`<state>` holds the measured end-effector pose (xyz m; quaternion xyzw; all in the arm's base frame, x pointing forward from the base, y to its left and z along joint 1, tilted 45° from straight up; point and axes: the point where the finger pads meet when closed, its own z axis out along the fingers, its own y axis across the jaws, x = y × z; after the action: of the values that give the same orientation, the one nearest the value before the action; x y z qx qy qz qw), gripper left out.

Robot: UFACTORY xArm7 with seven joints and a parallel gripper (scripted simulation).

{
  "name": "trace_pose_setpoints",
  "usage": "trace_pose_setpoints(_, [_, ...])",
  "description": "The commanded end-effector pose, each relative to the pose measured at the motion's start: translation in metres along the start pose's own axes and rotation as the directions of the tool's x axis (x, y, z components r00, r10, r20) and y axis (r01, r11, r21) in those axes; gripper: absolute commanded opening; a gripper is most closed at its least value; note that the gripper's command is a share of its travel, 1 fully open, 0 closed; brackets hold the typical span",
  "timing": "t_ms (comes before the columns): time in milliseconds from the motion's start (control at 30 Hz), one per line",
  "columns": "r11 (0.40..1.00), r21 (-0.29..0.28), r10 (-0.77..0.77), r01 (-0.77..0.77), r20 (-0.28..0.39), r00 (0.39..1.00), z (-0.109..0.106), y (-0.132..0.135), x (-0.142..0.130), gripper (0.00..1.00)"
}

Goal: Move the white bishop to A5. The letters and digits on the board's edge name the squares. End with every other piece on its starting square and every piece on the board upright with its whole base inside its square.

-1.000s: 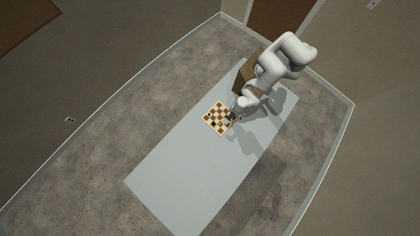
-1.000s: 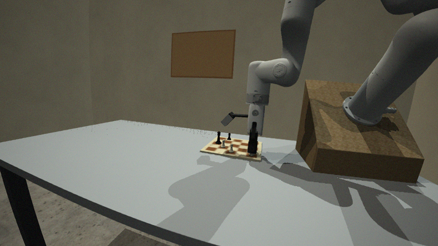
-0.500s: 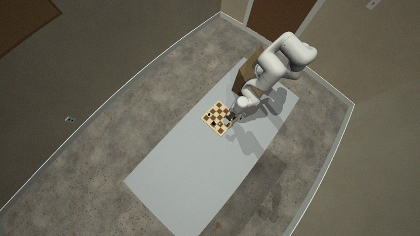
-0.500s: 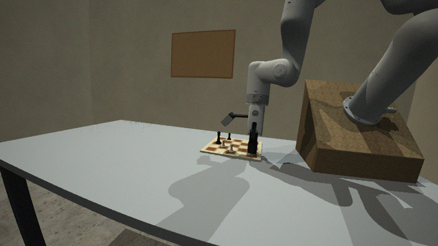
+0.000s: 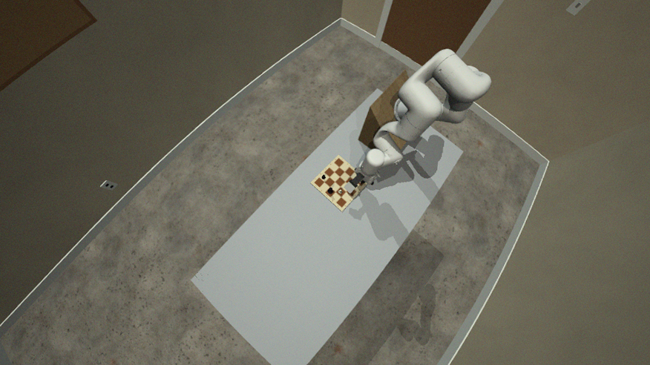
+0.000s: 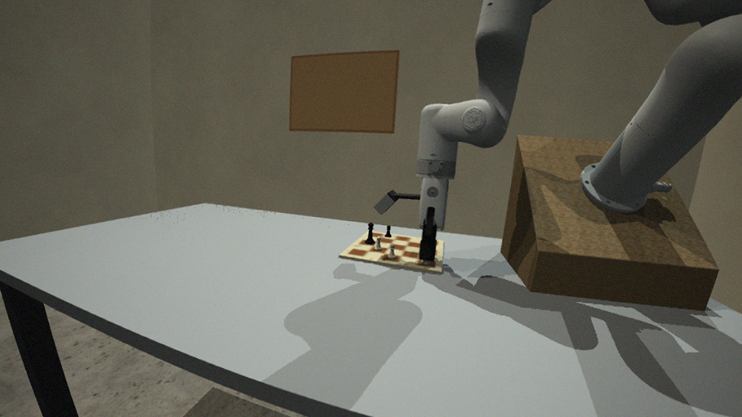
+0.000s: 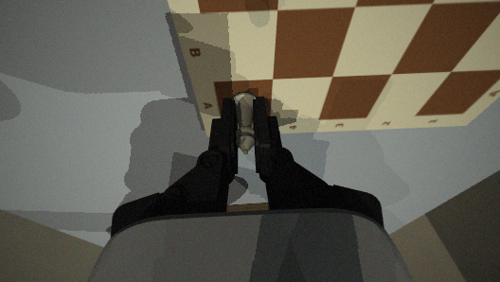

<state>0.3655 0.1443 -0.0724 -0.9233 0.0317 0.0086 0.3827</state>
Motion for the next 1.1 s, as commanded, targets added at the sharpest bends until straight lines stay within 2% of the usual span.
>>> trace_pose_setpoints(0, [1.0,-0.001,0.0,0.0,-0.003,1.0,-0.0009,0.0007,0.0013,0.0])
trace_pose_setpoints(267, [1.0,-0.001,0.0,0.0,-0.003,1.0,-0.0009,0.0007,0.0013,0.0])
trace_pose_setpoints(300, [1.0,-0.001,0.0,0.0,-0.003,1.0,-0.0009,0.0007,0.0013,0.07])
trace_pose_setpoints(367, [1.0,-0.001,0.0,0.0,-0.003,1.0,-0.0009,0.0007,0.0013,0.07])
trace_pose_setpoints(400, [1.0,-0.001,0.0,0.0,-0.003,1.0,-0.0009,0.0007,0.0013,0.15])
trace_pose_setpoints(467, [1.0,-0.001,0.0,0.0,-0.003,1.0,-0.0009,0.0007,0.0013,0.15])
trace_pose_setpoints(500, [1.0,-0.001,0.0,0.0,-0.003,1.0,-0.0009,0.0007,0.0013,0.22])
trace_pose_setpoints(567, [1.0,-0.001,0.0,0.0,-0.003,1.0,-0.0009,0.0007,0.0013,0.22])
trace_pose_setpoints(600, [1.0,-0.001,0.0,0.0,-0.003,1.0,-0.0009,0.0007,0.0013,0.3])
trace_pose_setpoints(667, [1.0,-0.001,0.0,0.0,-0.003,1.0,-0.0009,0.0007,0.0013,0.3])
trace_pose_setpoints(700, [1.0,-0.001,0.0,0.0,-0.003,1.0,-0.0009,0.0007,0.0013,0.37])
trace_pose_setpoints(1067, [1.0,-0.001,0.0,0.0,-0.003,1.0,-0.0009,0.0007,0.0013,0.37])
